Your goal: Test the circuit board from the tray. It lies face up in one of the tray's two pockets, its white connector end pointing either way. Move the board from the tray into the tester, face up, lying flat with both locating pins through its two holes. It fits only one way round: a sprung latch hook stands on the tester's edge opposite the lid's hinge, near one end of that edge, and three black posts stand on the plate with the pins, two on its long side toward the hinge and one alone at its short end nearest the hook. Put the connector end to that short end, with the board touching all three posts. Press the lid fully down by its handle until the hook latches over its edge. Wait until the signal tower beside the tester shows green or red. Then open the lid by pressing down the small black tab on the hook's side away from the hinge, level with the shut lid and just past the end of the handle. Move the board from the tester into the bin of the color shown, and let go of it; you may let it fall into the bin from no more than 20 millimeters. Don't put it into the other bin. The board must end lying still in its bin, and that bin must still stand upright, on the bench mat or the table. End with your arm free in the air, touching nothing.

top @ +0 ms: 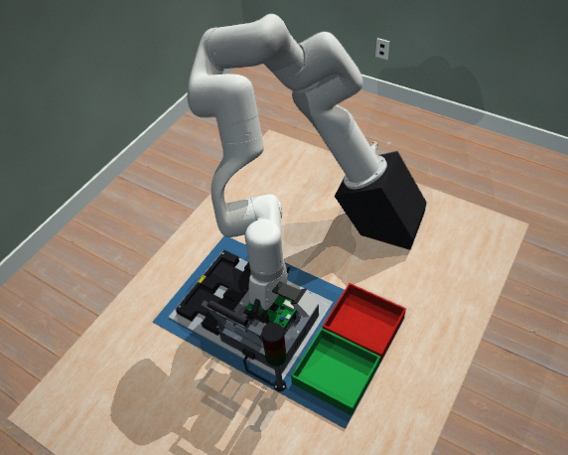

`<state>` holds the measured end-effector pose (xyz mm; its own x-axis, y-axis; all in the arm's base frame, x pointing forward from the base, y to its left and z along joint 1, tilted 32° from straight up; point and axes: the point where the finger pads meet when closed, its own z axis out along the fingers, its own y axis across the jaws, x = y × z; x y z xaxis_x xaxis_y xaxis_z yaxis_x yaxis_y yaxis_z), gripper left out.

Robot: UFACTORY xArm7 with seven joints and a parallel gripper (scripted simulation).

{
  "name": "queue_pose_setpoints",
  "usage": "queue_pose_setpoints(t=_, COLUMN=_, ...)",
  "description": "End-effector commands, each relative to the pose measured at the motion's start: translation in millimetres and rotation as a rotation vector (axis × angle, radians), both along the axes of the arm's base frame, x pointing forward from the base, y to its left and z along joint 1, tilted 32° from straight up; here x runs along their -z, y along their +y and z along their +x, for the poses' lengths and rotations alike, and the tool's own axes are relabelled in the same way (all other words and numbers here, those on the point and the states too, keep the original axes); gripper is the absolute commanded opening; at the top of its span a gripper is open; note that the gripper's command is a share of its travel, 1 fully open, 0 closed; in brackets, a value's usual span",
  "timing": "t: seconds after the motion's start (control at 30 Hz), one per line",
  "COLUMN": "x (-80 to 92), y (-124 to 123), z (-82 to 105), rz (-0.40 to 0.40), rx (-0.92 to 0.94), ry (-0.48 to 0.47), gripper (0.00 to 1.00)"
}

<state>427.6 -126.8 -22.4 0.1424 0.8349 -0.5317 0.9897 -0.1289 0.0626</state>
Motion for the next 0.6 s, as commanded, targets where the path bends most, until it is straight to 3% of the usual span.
queue_pose_setpoints(t=0.0, x=0.0, y=0.7, z=1.5, rz=0.001, rx=-0.002, ry=-0.003, gripper=0.79)
queue_pose_setpoints(t=0.57, x=1.5, y=-0.2, z=1.5, rz=0.001, rx=-0.002, ry=-0.003, gripper=0.79)
